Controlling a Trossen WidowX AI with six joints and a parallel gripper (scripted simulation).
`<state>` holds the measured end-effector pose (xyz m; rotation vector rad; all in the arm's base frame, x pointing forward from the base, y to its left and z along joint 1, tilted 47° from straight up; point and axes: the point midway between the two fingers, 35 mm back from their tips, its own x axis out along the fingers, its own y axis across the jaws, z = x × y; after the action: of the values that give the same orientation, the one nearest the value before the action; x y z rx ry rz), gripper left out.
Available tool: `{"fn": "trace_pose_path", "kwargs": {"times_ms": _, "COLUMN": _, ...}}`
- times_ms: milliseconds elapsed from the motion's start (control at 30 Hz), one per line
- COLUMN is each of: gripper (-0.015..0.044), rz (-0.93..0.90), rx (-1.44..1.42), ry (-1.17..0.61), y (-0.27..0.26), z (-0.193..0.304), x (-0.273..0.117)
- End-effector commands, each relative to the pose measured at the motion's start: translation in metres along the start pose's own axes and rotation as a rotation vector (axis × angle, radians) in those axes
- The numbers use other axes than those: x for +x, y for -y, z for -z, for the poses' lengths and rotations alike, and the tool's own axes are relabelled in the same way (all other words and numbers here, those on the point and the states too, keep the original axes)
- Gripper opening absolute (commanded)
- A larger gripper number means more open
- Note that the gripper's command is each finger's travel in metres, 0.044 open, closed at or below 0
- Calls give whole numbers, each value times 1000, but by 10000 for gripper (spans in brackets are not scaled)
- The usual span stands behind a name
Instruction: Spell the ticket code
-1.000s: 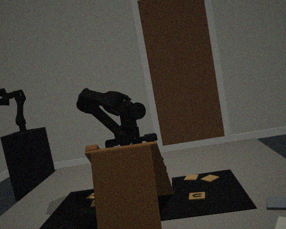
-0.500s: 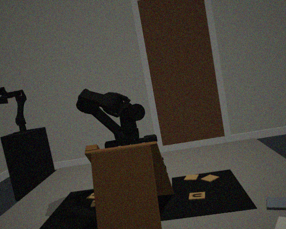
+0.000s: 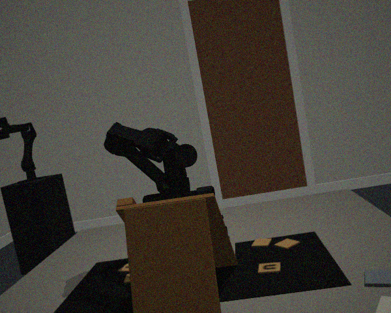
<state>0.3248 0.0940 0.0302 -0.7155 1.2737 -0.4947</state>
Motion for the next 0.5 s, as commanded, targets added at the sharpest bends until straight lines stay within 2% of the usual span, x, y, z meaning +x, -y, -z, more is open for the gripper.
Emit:
{"fn": "trace_pose_path", "kwargs": {"times_ms": 0, "gripper": 0, "rz": 0, "rx": -1, "ry": 6, "y": 0, "z": -3, "x": 0}}
{"fn": "trace_pose_path", "kwargs": {"times_ms": 467, "gripper": 0, "rz": 0, "rx": -1, "ry": 6, "y": 3, "z": -1, "x": 1}}
